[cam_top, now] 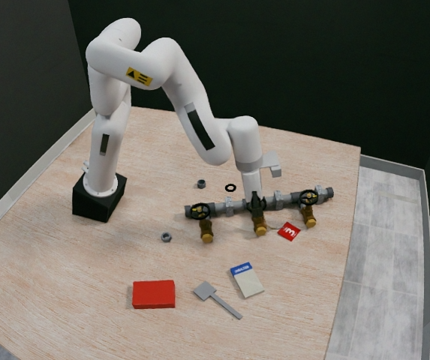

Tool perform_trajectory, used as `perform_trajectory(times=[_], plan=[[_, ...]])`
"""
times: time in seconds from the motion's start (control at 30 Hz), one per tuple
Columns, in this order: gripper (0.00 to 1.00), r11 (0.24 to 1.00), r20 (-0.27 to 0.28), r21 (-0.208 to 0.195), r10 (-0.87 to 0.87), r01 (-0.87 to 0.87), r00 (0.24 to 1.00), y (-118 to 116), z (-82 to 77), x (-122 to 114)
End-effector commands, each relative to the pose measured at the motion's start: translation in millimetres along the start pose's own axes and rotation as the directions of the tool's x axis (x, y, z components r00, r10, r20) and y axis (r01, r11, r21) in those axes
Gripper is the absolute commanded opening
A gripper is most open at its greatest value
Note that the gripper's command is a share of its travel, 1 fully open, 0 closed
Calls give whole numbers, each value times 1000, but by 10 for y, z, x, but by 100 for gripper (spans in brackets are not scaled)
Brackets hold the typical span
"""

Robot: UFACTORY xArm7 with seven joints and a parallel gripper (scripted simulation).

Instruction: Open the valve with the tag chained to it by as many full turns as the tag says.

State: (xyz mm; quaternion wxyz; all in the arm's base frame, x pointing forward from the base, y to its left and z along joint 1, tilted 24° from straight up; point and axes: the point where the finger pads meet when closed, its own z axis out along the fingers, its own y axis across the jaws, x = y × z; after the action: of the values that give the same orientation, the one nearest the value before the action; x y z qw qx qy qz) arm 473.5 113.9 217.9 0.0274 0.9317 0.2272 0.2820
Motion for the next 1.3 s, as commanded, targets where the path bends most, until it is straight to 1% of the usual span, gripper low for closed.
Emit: perform_trajectory(times=[0.0, 0.03, 0.1, 0.13, 0.27, 0.5, 0.6, 0.67, 0.83, 1.0, 1.03, 1.27], plan=[[0, 961, -15, 42, -272, 272, 962, 5, -13, 20], [0, 946, -17, 40, -321, 322, 947, 5, -13, 20], [0, 946, -17, 40, -321, 322, 947, 5, -13, 20], [0, 888, -26, 47, -457, 458, 889, 5, -13, 20], [0, 800, -34, 39, -597, 598, 801, 4, -13, 20], [0, 556, -62, 51, -828, 830, 558, 4, -13, 20], [0, 514, -65, 48, -854, 856, 516, 4, -13, 20], [0, 514, -65, 48, -854, 856, 516, 4, -13, 20], [0, 479, -66, 45, -874, 876, 481, 4, -13, 20], [0, 474, -67, 45, -877, 880, 476, 4, -13, 20], [100, 474, -67, 45, -877, 880, 476, 4, -13, 20], [100, 474, -67, 45, -877, 880, 476, 4, -13, 20]])
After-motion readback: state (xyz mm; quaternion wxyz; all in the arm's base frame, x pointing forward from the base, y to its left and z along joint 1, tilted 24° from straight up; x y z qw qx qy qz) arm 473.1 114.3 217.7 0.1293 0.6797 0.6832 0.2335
